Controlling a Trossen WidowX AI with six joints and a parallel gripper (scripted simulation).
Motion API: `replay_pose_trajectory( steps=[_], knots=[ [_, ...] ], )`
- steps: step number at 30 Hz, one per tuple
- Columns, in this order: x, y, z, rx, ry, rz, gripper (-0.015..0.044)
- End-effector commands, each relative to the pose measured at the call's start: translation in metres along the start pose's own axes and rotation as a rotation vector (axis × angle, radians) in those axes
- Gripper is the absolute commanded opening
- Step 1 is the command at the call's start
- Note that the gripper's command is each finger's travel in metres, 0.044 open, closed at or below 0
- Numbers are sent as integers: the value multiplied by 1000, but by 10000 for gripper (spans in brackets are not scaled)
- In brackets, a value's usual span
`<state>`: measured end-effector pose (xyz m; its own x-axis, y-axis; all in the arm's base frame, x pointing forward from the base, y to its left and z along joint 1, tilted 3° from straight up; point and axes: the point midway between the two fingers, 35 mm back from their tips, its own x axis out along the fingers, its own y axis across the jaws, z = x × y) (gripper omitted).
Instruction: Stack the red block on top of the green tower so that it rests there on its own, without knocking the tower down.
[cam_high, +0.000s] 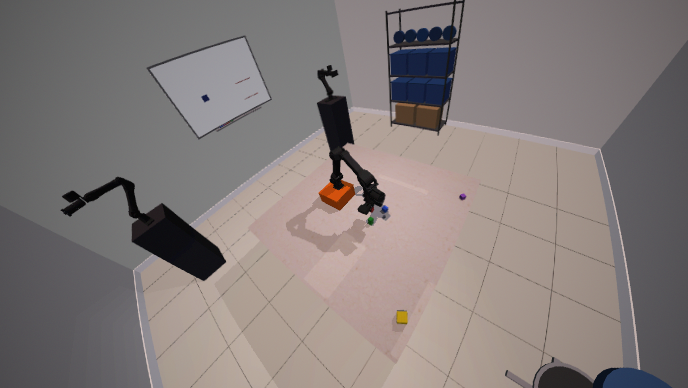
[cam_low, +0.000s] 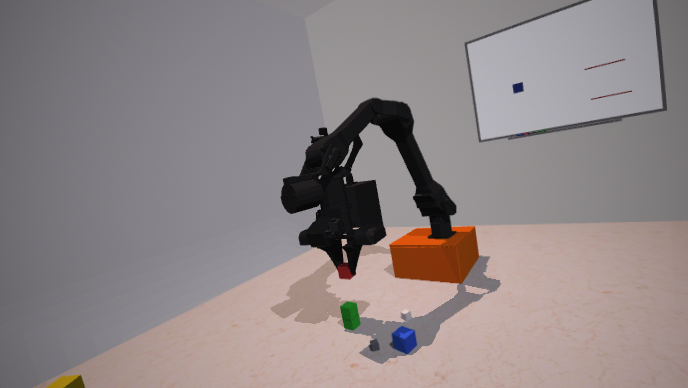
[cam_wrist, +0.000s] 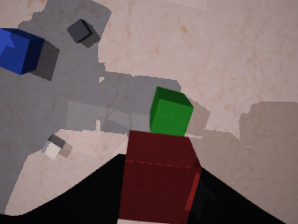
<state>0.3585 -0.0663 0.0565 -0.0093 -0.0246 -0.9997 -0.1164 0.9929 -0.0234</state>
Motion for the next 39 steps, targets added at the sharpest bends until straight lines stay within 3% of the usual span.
replay_pose_trajectory(
  steps=[1, 21, 39],
  knots=[
    [1, -15, -3, -10, 4, -3, 0],
    [68, -18, -3, -11, 4, -3, 0],
    [68, -18, -3, -11, 4, -3, 0]
  ],
)
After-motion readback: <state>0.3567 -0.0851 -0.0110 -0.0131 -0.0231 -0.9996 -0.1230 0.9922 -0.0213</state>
